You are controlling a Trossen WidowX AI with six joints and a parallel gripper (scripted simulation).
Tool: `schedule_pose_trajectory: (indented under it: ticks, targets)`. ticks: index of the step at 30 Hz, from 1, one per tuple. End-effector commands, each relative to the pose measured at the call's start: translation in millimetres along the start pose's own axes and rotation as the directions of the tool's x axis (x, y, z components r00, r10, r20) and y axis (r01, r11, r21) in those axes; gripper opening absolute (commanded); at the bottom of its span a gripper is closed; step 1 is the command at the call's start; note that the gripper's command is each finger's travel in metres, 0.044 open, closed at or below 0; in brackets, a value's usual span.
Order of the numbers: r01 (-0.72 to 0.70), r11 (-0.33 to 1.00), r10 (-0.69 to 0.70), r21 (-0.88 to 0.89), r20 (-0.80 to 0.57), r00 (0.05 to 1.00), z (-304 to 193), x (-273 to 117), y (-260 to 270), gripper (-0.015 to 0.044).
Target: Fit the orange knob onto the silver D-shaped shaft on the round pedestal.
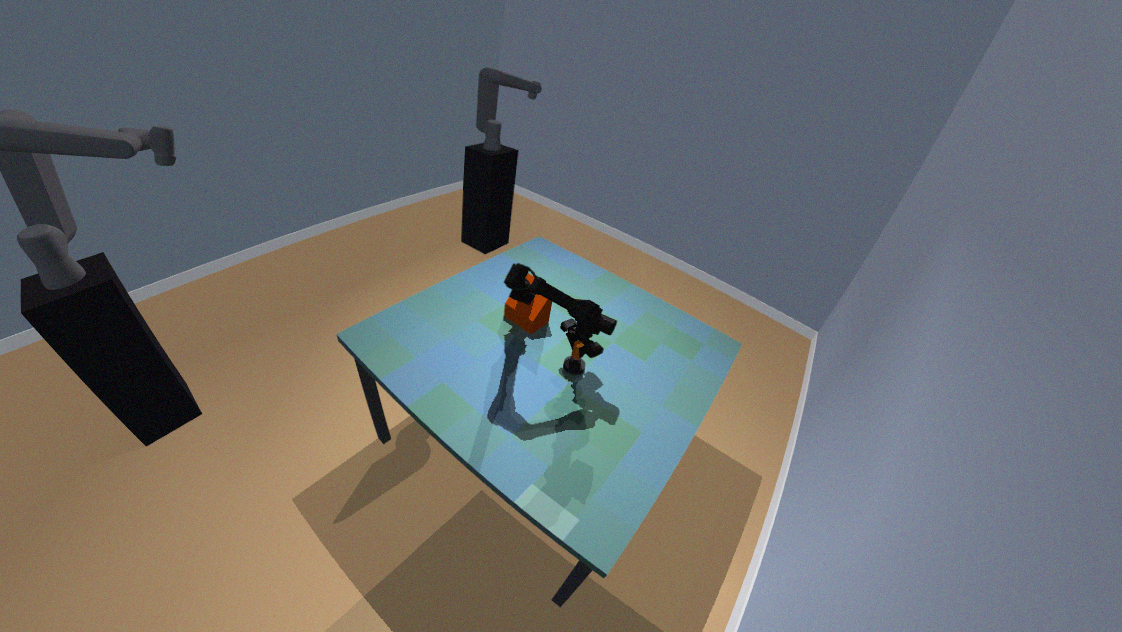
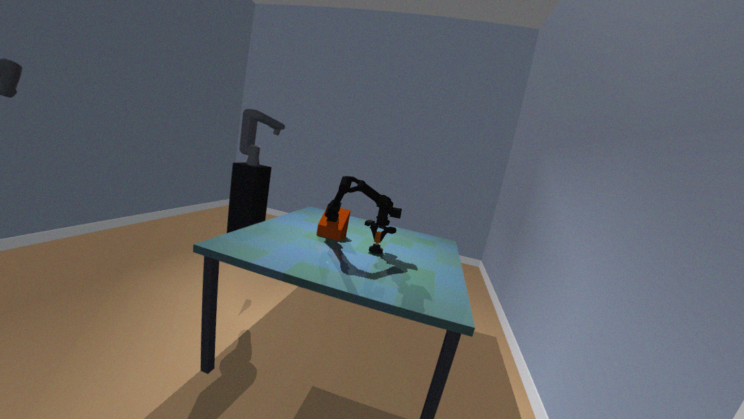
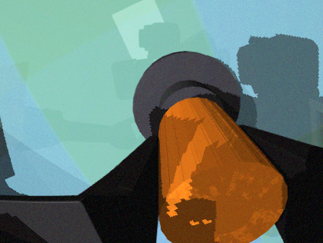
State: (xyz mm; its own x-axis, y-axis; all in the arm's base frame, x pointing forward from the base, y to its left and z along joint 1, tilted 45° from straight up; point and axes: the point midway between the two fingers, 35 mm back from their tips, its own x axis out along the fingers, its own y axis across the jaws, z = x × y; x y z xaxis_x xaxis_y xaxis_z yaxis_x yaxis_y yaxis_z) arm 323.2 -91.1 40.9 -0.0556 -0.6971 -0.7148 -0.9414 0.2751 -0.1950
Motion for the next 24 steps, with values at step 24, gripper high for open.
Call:
schedule_pose_trajectory:
  ticks: [24]
  targets:
    - [0.003, 0.979, -0.004, -0.203, -0.001, 1.000, -0.4, 2.1, -1.1, 0.0000]
